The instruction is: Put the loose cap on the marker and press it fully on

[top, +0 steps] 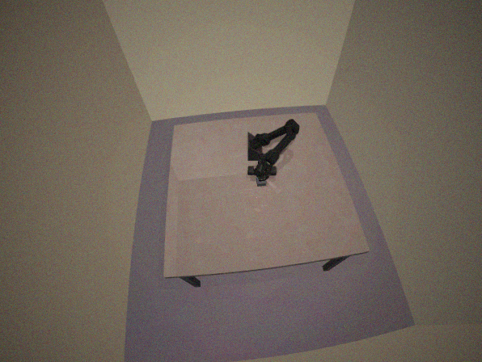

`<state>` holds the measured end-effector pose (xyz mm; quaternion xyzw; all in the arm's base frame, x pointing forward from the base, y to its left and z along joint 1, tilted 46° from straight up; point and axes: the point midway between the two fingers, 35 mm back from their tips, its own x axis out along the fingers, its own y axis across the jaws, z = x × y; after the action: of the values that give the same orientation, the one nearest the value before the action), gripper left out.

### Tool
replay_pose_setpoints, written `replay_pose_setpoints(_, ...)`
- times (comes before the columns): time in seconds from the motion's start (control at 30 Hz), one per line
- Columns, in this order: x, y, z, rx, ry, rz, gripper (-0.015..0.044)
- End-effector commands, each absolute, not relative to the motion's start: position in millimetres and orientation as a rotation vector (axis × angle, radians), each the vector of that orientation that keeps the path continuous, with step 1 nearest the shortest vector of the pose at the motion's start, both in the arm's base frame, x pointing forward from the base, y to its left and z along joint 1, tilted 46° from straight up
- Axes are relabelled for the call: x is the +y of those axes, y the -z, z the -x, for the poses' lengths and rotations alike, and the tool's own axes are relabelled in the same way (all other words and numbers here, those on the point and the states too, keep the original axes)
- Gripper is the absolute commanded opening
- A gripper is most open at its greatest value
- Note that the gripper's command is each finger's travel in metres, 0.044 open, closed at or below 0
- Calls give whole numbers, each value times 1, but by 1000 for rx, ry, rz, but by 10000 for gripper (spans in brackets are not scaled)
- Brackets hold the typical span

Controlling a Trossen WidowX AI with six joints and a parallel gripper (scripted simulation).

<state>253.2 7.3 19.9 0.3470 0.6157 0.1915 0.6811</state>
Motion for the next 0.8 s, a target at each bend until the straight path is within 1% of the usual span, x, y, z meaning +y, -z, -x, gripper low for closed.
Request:
replay_pose_setpoints(0.0, 7, -20, -253, 1382, -430, -778, 315)
replay_pose_setpoints(0.17, 7, -20, -253, 1382, -430, -778, 440)
replay_pose_setpoints(0.3, 0, -26, -253, 1382, -427, -777, 440)
replay_pose_setpoints(0.47, -44, -70, -241, 1384, -426, -776, 440)
replay_pose_setpoints(0.73, -45, -72, -241, 1384, -427, -777, 440)
replay_pose_setpoints(0.77, -45, -71, -241, 1378, -439, -762, 414)
